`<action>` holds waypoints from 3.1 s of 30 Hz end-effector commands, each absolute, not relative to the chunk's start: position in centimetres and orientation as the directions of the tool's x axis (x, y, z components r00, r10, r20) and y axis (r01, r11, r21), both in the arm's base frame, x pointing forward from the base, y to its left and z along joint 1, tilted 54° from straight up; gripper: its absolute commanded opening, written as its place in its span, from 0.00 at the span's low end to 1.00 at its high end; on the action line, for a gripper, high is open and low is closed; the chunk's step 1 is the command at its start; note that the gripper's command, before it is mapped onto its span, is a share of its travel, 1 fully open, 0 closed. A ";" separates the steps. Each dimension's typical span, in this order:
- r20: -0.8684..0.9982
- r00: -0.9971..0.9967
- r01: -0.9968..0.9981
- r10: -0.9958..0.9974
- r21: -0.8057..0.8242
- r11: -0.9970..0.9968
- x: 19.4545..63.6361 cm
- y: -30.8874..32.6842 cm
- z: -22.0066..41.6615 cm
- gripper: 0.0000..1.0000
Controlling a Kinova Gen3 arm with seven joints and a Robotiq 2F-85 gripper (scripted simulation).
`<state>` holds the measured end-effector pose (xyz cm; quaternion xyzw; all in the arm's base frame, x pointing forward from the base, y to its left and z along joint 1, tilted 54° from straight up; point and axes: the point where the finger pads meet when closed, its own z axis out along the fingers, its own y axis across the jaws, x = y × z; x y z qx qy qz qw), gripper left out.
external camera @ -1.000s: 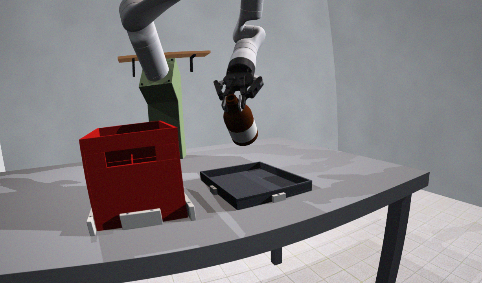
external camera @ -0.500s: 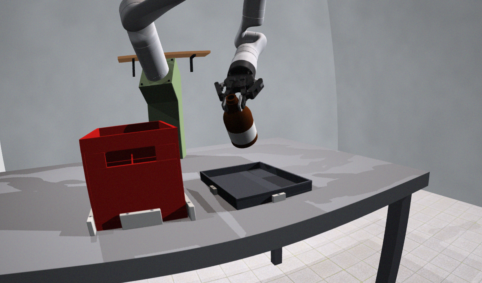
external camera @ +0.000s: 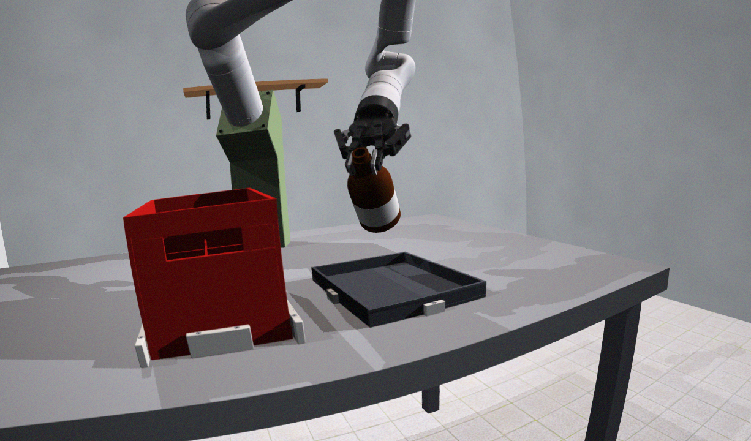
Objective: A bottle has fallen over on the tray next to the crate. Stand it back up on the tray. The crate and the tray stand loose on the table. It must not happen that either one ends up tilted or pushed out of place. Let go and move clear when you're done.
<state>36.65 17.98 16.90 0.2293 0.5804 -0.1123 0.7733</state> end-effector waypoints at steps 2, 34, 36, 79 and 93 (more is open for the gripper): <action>-0.949 0.301 0.439 0.093 0.224 0.870 36.6 18.0 16.9 0.00; -0.949 0.302 0.439 0.092 0.224 0.870 36.6 18.0 16.9 0.00; -0.948 0.304 0.439 0.091 0.225 0.870 36.6 18.0 16.9 0.00; -0.896 0.444 0.438 0.008 0.224 0.870 36.6 18.0 16.9 0.00; -0.896 0.444 0.438 0.008 0.224 0.870 36.6 18.0 16.9 0.00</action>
